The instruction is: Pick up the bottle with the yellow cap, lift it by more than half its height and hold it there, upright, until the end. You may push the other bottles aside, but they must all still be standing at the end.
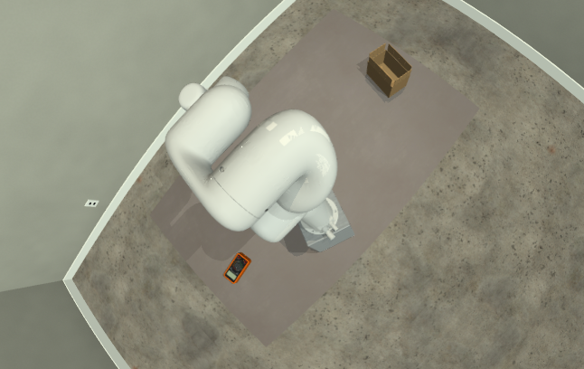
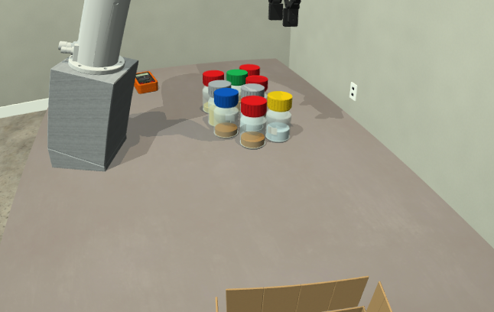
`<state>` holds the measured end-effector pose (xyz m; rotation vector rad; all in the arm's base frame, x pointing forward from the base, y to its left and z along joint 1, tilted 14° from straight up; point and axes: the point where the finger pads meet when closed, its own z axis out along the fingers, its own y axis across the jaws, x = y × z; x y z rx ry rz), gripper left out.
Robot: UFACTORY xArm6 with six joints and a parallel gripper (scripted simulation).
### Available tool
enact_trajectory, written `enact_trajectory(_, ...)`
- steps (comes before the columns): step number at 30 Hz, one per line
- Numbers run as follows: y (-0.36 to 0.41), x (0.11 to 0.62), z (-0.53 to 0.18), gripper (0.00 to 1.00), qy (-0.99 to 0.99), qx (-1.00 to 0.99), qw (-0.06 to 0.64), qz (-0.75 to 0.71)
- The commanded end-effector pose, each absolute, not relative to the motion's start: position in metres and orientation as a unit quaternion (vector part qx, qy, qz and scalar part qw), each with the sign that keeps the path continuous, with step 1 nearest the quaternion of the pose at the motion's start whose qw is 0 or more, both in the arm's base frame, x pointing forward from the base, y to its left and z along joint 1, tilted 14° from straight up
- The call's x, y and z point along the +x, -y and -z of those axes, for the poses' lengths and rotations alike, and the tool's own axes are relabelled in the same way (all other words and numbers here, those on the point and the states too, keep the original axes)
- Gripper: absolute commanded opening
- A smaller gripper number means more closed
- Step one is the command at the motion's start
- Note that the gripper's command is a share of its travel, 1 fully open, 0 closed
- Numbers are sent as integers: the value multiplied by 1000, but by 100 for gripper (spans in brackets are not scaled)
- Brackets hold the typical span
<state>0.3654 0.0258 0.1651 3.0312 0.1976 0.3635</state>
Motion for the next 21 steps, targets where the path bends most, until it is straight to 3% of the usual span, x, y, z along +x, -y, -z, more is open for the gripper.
enact_trajectory(1, -17, 391, -157, 79, -52, 990, 39, -122)
enact_trajectory(21, -9, 412, -102, 79, -49, 990, 49, -124)
